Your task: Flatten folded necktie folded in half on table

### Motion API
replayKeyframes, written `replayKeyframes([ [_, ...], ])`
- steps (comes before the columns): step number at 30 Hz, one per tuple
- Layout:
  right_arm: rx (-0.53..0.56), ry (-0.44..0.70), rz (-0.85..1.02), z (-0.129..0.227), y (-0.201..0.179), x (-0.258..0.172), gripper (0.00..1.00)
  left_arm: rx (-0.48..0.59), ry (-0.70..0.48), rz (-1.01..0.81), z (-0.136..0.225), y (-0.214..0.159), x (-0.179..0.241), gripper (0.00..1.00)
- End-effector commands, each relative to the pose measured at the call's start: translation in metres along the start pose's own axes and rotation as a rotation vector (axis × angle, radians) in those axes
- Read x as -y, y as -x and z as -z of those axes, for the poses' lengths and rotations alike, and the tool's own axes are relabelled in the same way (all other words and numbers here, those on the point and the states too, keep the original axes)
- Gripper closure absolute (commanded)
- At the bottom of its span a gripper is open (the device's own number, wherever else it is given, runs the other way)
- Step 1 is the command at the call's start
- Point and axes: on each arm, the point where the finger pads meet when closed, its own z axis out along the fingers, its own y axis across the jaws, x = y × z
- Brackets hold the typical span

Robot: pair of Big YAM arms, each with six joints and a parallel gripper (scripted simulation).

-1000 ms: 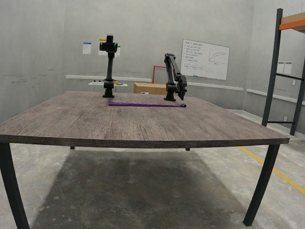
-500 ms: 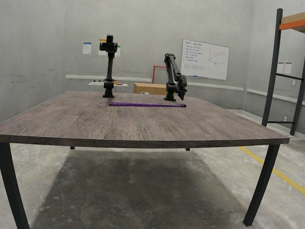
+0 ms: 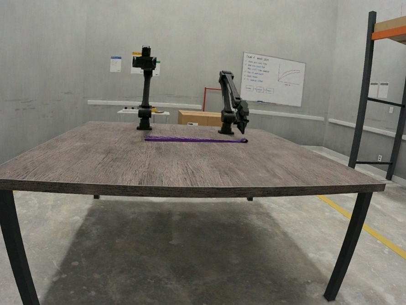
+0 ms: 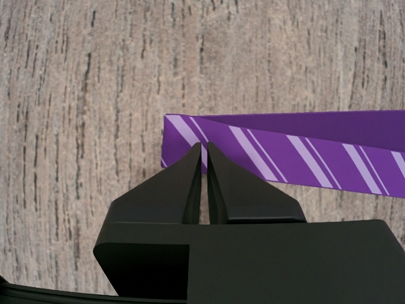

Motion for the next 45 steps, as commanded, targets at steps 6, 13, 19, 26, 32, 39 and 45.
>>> replayKeyframes([
  [6,0.019,0.0,0.0,0.0002,0.0121,0.0,0.0,0.041,0.0,-0.004,0.001,0.0197,0.001,0.96],
  [13,0.019,0.0,0.0,0.0002,0.0121,0.0,0.0,0.041,0.0,-0.004,0.001,0.0197,0.001,0.96],
  [19,0.019,0.0,0.0,0.0002,0.0121,0.0,0.0,0.041,0.0,-0.004,0.001,0.0197,0.001,0.96],
  [26,0.019,0.0,0.0,0.0002,0.0121,0.0,0.0,0.041,0.0,-0.004,0.001,0.0197,0.001,0.96],
  [32,0.019,0.0,0.0,0.0002,0.0121,0.0,0.0,0.041,0.0,-0.004,0.0005,0.0194,0.001,0.96],
  [39,0.019,0.0,0.0,0.0002,0.0121,0.0,0.0,0.041,0.0,-0.004,-0.0013,0.018,0.001,0.96],
  [45,0.019,0.0,0.0,0.0002,0.0121,0.0,0.0,0.041,0.0,-0.004,-0.0049,0.0152,0.001,0.96],
])
